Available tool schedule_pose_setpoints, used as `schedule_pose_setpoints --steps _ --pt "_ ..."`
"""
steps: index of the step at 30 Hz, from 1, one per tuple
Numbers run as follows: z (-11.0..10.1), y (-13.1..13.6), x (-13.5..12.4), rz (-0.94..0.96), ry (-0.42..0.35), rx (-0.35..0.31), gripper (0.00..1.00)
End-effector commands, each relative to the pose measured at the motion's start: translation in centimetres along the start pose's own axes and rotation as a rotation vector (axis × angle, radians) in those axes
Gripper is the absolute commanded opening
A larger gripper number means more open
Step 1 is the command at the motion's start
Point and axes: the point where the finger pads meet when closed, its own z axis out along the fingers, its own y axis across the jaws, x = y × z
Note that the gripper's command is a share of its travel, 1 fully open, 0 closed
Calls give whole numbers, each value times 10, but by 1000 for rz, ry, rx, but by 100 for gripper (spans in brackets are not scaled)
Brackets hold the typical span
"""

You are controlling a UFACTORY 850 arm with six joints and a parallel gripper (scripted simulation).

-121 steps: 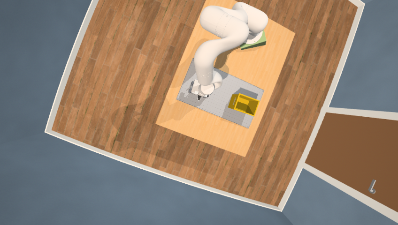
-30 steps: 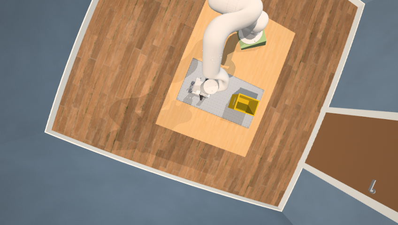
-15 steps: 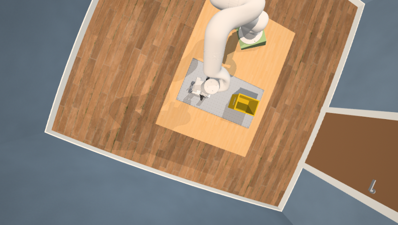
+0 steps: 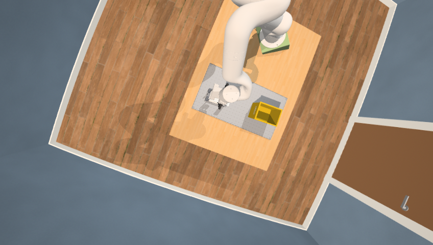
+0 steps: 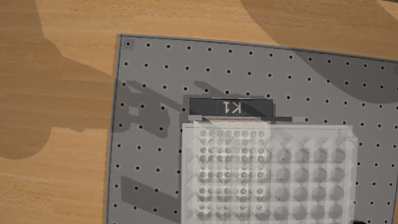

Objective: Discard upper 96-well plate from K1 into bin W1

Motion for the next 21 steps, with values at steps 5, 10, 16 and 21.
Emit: schedule_pose_setpoints --steps 5,10,16,21 --pt "-14 -1 0 1 0 2 0" --pt "-22 -1 0 1 0 2 0" --pt "-29 -1 0 1 0 2 0" --pt "-32 -1 0 1 0 2 0"
